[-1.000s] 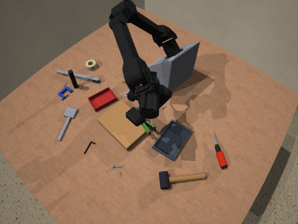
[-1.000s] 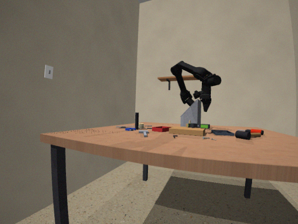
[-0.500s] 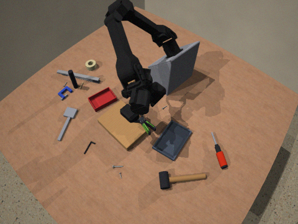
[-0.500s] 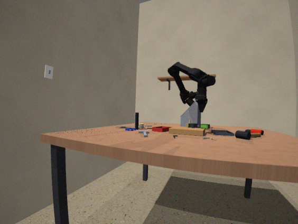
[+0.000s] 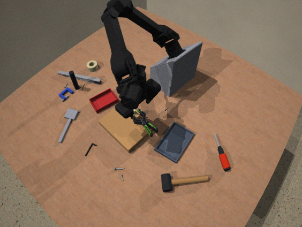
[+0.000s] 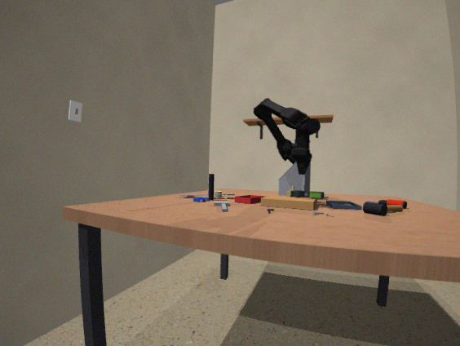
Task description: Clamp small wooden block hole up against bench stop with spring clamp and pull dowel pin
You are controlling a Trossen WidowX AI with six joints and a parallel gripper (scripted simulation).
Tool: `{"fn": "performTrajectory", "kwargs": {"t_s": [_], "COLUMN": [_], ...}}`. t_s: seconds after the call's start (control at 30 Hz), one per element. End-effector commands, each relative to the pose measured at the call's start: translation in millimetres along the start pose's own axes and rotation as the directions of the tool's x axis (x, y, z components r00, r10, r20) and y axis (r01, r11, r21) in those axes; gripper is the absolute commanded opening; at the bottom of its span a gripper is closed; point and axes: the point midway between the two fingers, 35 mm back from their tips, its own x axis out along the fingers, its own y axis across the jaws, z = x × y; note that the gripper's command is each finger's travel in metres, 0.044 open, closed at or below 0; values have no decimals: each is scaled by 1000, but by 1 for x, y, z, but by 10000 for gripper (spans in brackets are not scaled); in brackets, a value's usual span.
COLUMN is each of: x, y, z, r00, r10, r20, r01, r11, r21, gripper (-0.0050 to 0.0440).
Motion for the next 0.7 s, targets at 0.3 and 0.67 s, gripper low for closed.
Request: {"fn": "performTrajectory", "kwargs": {"t_s": [0.3, 0.67], "x": [5, 12], "y": [-5, -6], "z": [31, 37], "r00": [1000, 1000], "r10": [4, 4], "r20": [-1, -1], "r01": [-4, -4], "r11": [1000, 1000], "r21": [2, 3], "gripper": [440, 440]}}
